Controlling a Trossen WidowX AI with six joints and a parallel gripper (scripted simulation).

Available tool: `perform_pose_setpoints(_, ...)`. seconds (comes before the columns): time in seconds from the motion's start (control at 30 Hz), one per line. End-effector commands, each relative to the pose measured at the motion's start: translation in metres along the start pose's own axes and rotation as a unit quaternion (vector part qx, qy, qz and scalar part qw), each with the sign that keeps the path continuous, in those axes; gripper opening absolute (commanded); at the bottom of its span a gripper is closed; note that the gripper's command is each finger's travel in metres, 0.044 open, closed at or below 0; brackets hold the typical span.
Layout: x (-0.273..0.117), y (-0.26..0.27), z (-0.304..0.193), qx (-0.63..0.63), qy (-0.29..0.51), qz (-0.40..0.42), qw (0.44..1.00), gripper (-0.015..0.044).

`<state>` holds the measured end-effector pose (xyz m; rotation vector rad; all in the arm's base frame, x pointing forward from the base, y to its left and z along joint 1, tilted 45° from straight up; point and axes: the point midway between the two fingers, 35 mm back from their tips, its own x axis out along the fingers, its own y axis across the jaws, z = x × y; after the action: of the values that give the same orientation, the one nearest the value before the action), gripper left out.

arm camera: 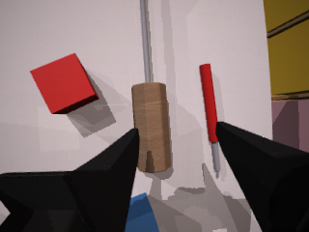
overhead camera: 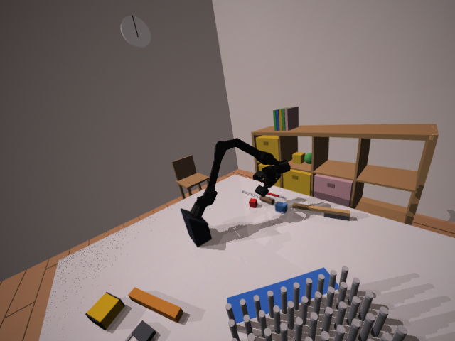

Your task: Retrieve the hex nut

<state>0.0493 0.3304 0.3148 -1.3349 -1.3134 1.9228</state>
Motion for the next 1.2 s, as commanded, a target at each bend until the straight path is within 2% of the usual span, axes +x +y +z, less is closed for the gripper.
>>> perform_pose_setpoints(0.0,0.008,0.006,-0.004,0.007,-0.002,0.006,1.0,0.028)
perform_pose_setpoints(1.17,0.054,0.023,-0.024,0.008,-0.002,0.004,1.0,0.0273)
